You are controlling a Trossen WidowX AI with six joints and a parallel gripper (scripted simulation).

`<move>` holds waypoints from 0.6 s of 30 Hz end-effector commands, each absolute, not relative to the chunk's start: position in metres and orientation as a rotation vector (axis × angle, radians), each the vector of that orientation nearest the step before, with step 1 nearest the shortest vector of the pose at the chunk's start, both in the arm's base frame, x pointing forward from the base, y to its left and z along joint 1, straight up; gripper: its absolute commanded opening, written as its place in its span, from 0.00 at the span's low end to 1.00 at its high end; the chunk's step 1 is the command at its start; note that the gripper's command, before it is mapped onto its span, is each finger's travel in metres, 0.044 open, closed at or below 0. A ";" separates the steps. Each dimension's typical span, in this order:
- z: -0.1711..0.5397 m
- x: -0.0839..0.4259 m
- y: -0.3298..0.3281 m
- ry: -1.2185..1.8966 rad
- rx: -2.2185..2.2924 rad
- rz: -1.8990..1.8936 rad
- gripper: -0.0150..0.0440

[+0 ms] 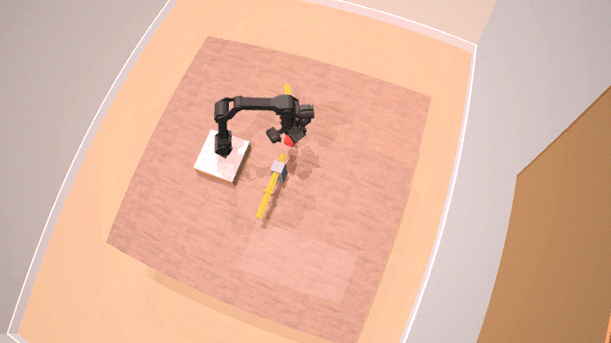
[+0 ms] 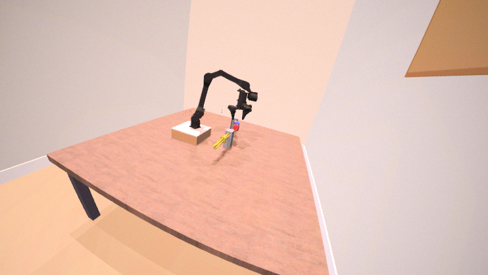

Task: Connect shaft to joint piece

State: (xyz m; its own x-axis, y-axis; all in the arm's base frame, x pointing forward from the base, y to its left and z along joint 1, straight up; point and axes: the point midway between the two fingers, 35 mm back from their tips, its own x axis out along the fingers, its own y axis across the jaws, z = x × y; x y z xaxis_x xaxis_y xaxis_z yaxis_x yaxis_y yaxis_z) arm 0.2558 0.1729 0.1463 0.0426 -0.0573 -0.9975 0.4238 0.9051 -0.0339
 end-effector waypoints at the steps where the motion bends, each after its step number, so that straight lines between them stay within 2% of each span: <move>1: 0.160 0.255 0.172 1.513 0.209 -0.255 1.00; 18: 0.204 0.247 0.165 1.532 -0.141 0.166 1.00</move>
State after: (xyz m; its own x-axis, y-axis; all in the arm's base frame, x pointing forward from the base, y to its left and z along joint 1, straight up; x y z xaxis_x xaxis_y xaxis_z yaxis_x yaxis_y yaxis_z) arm 0.2485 0.1655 0.1985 0.0343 0.0094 -0.9994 -0.1403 0.9901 0.0045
